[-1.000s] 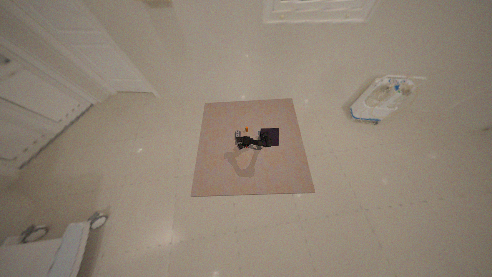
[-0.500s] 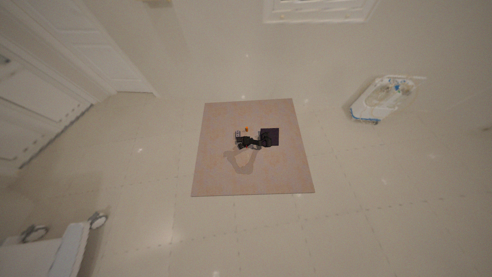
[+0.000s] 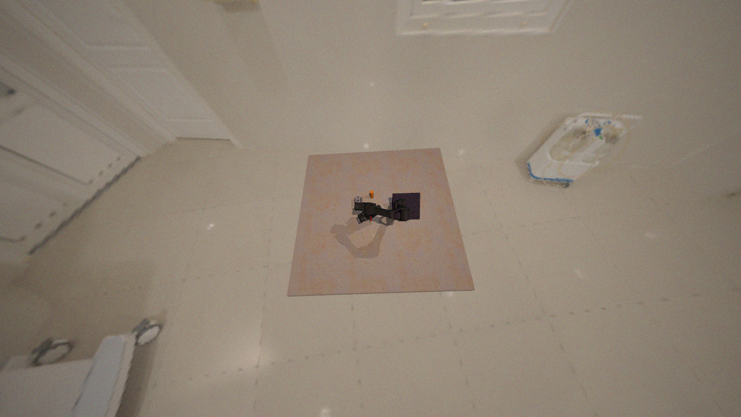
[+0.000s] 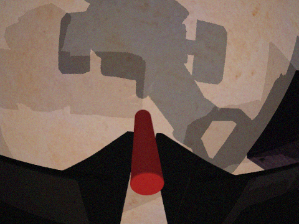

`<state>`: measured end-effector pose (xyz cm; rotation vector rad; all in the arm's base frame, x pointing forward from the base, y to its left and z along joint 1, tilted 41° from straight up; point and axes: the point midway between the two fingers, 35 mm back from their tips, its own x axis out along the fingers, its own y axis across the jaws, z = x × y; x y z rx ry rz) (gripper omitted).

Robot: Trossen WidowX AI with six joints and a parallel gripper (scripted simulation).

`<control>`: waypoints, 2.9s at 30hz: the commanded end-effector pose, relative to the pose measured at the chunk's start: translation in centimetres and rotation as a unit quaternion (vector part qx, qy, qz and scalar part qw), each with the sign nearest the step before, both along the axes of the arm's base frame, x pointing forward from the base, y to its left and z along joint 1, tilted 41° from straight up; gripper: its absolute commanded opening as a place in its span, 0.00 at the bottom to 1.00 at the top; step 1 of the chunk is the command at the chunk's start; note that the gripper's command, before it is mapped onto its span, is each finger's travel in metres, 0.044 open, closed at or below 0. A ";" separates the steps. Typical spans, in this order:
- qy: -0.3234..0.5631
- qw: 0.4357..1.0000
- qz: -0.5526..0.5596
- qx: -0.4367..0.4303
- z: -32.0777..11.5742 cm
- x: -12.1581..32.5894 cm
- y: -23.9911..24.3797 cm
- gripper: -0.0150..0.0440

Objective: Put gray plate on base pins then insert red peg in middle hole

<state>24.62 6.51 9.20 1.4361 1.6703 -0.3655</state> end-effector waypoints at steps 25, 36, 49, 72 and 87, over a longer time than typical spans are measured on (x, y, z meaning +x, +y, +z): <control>-0.002 1.000 -0.002 -0.004 1.5 2.3 -4.4 0.25; -0.003 1.000 -0.002 -0.006 0.3 4.4 -6.5 0.25; -0.004 1.000 -0.001 -0.007 -1.6 6.6 -9.2 0.25; -0.006 1.000 0.000 -0.006 -5.9 9.4 -14.3 0.25; -0.008 1.000 0.001 -0.004 -8.2 10.2 -16.6 0.25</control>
